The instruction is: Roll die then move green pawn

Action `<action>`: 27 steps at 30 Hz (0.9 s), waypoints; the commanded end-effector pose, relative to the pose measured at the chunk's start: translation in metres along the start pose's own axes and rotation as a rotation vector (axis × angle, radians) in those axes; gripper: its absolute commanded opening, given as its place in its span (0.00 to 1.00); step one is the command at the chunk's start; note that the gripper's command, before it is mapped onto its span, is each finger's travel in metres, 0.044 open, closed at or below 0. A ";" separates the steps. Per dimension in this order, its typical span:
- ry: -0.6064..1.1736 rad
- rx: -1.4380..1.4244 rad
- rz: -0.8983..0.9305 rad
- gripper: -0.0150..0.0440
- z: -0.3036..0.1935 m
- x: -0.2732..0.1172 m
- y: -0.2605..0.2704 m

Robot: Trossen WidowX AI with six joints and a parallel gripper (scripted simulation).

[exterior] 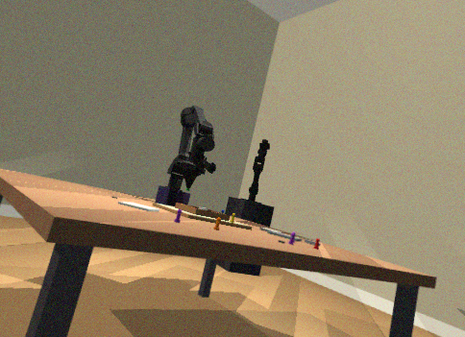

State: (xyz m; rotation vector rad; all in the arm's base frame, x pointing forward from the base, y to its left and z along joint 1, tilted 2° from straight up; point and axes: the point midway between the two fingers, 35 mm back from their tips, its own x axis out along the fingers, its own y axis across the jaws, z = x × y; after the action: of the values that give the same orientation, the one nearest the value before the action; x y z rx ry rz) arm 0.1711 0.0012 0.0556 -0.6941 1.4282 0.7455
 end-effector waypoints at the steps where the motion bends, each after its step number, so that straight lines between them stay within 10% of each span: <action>1: -0.004 -0.002 -0.015 0.25 -0.001 -0.023 0.000; 27: -0.006 0.000 -0.023 0.25 0.017 -0.032 -0.057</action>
State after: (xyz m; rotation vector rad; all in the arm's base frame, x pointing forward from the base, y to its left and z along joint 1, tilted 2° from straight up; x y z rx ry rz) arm 0.2152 -0.0150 0.0915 -0.7021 1.4100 0.7332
